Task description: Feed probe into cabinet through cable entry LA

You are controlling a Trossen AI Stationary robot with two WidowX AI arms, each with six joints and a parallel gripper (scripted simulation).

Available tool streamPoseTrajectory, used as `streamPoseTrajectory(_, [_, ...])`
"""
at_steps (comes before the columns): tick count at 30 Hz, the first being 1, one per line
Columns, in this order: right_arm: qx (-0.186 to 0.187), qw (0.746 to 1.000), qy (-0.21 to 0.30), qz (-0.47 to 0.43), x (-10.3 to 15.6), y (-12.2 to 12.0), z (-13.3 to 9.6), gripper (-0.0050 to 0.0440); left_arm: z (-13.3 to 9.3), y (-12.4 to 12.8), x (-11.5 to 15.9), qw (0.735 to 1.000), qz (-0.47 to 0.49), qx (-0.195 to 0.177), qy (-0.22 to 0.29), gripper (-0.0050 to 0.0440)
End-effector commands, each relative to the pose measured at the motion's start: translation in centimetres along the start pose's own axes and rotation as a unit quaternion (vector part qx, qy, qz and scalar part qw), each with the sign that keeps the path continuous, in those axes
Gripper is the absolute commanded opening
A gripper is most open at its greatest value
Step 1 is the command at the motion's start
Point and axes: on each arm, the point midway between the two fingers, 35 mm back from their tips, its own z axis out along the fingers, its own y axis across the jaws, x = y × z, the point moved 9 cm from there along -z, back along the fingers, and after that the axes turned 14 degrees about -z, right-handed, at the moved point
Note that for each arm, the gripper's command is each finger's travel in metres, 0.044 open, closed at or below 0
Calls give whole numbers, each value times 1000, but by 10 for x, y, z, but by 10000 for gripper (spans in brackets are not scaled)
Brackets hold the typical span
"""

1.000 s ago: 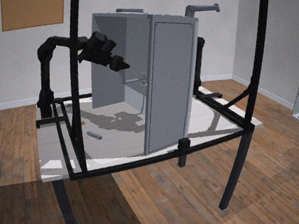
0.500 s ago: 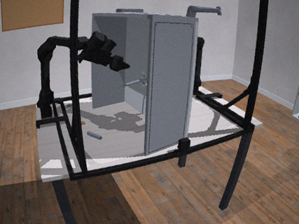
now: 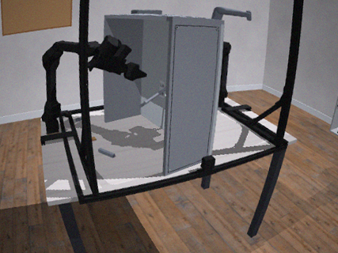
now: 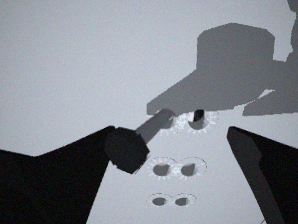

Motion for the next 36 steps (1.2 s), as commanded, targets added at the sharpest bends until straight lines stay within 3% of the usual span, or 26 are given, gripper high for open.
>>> streamPoseTrajectory(1, [-1,1000,0,0,0,1,0,440,-1,1,-2,1000,-3,-1,-2,440])
streamPoseTrajectory(22, [-1,1000,0,0,0,2,-3,440,-1,1,-2,1000,-3,-1,-2,440])
streamPoseTrajectory(36, [4,1000,2,-2,2,5,-90,440,-1,1,-2,1000,-3,-1,-2,440])
